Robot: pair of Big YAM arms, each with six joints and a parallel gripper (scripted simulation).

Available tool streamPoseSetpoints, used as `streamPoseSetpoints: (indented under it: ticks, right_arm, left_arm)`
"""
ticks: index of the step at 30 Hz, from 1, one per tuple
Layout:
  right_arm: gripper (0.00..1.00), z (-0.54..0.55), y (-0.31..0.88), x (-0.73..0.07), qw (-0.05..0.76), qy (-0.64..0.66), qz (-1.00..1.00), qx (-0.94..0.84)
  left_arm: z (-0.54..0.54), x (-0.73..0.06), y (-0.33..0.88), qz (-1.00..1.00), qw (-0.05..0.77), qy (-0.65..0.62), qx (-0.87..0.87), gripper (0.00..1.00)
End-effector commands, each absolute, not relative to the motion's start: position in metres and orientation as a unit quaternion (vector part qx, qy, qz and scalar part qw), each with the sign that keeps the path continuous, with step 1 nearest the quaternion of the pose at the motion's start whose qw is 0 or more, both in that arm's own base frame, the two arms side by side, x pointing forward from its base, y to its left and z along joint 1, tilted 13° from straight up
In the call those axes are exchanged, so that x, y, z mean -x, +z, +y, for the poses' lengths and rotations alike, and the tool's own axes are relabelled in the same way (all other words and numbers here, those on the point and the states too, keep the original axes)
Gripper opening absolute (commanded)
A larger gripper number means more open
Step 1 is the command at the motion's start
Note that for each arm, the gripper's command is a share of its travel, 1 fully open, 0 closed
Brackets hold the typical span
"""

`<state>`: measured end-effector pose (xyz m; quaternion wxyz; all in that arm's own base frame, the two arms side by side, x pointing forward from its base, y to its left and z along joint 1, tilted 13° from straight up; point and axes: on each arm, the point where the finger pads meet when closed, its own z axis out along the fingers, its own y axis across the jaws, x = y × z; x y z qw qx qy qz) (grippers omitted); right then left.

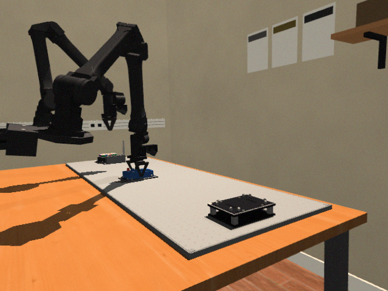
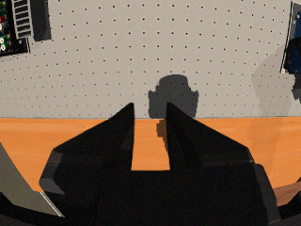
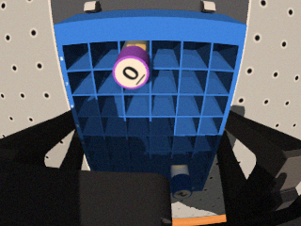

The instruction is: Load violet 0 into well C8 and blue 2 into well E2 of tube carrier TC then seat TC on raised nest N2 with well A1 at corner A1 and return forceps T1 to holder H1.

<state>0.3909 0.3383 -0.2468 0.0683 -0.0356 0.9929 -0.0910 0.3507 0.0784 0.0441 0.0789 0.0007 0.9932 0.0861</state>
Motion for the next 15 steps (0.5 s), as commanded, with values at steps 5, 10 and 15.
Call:
streamPoseSetpoints:
  ticks: [5,10,15]
  right_arm:
    - [0.24,0.3619,-0.2213,-0.4136,0.092,-0.071,0.993,0.038]
    - [0.09,0.3619,-0.2213,-0.4136,0.092,-0.071,0.993,0.038]
    - [0.00,0.3619,-0.2213,-0.4136,0.092,-0.071,0.993,0.038]
  left_arm:
    - [0.0790,-0.3483,0.0426,0.994,0.070,0.086,0.004,0.24]
    - [0.0790,-0.3483,0.0426,0.994,0.070,0.086,0.004,0.24]
    - [0.0790,-0.3483,0.0426,0.994,0.070,0.086,0.004,0.24]
